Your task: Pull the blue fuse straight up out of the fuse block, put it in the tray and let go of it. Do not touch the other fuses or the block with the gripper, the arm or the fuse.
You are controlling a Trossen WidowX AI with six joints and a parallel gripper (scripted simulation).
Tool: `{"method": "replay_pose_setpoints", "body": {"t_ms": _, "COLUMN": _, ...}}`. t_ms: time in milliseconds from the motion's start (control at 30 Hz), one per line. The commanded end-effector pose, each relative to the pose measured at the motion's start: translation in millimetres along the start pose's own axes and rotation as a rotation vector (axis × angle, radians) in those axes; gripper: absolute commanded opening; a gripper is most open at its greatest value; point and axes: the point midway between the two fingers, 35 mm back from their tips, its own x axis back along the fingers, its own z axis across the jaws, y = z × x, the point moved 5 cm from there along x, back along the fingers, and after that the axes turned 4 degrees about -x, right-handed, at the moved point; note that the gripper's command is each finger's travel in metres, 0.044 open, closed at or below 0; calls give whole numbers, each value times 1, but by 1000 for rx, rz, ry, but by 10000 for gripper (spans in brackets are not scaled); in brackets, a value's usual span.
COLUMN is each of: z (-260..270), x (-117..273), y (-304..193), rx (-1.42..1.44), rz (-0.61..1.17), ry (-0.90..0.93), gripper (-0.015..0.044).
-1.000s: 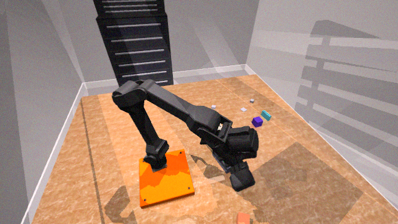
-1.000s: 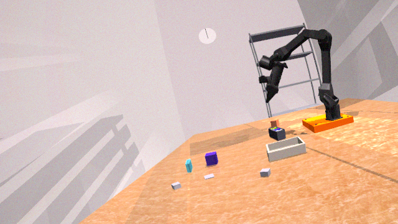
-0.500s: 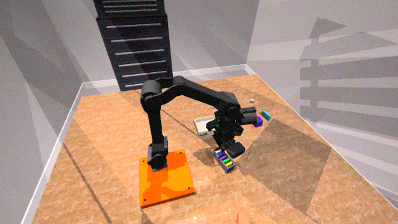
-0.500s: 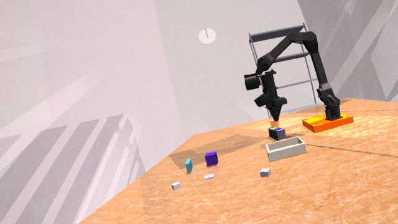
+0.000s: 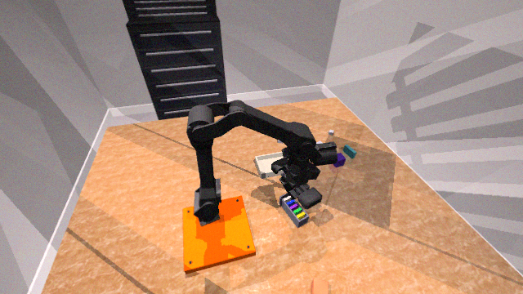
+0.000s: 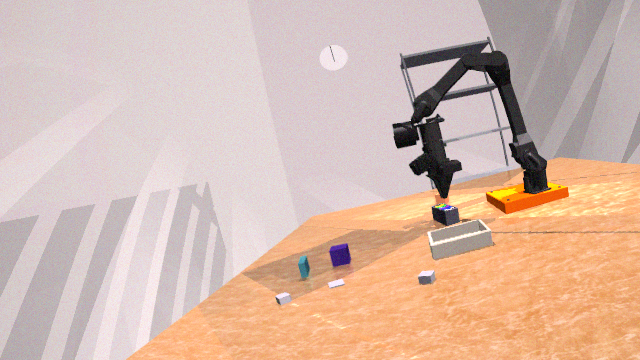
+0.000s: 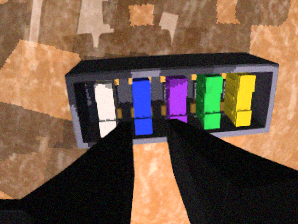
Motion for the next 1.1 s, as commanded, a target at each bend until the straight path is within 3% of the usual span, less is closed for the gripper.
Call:
{"method": "replay_pose_setpoints", "body": {"t_ms": 0, "z": 0, "x": -7, "y": -1, "rx": -4, "rz": 12, "ry": -1, "gripper": 69}}
{"method": "replay_pose_setpoints", "body": {"t_ms": 1067, "z": 1, "x": -24, "y": -1, "rx": -4, "rz": 12, "ry": -1, "gripper": 69}}
